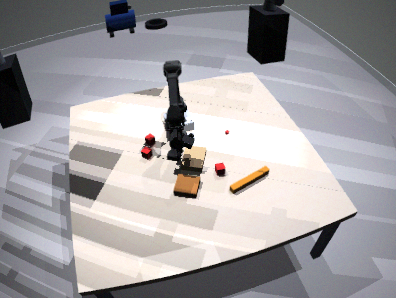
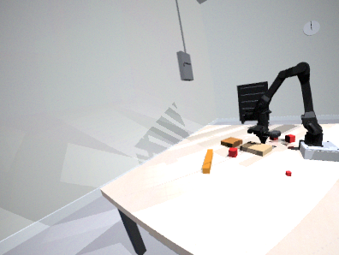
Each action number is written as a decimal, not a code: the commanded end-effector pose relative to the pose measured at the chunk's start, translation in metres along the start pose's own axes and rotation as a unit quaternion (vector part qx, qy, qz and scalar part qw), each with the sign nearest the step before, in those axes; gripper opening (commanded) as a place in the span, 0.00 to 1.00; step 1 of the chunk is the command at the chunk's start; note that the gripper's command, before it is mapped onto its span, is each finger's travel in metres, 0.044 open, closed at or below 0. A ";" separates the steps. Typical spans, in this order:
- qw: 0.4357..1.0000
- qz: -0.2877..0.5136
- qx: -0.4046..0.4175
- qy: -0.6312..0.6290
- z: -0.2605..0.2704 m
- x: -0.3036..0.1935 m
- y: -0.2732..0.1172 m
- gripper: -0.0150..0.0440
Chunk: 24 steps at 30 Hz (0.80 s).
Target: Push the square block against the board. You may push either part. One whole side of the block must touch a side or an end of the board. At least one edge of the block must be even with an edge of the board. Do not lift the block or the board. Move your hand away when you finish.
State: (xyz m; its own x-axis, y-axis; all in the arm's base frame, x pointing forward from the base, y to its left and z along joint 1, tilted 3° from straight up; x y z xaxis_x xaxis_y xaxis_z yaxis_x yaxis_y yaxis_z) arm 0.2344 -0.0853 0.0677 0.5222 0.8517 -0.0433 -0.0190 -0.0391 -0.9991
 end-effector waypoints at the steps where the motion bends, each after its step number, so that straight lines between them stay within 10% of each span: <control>1: 1.000 0.000 -0.004 0.000 -0.001 0.004 0.000 0.25; 24: 1.000 -0.001 -0.004 0.000 -0.002 0.016 0.000 0.25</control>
State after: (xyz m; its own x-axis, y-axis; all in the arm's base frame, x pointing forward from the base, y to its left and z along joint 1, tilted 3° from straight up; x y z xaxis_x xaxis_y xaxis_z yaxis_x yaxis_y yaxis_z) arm 0.2462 -0.0690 0.0666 0.5225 0.8514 -0.0457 -0.0167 -0.0434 -0.9989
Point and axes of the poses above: the point midway between the two fingers, 35 mm back from their tips, its own y axis out along the fingers, its own z axis across the jaws, x = y × z, the point moved 8 cm from there along -y, back along the fingers
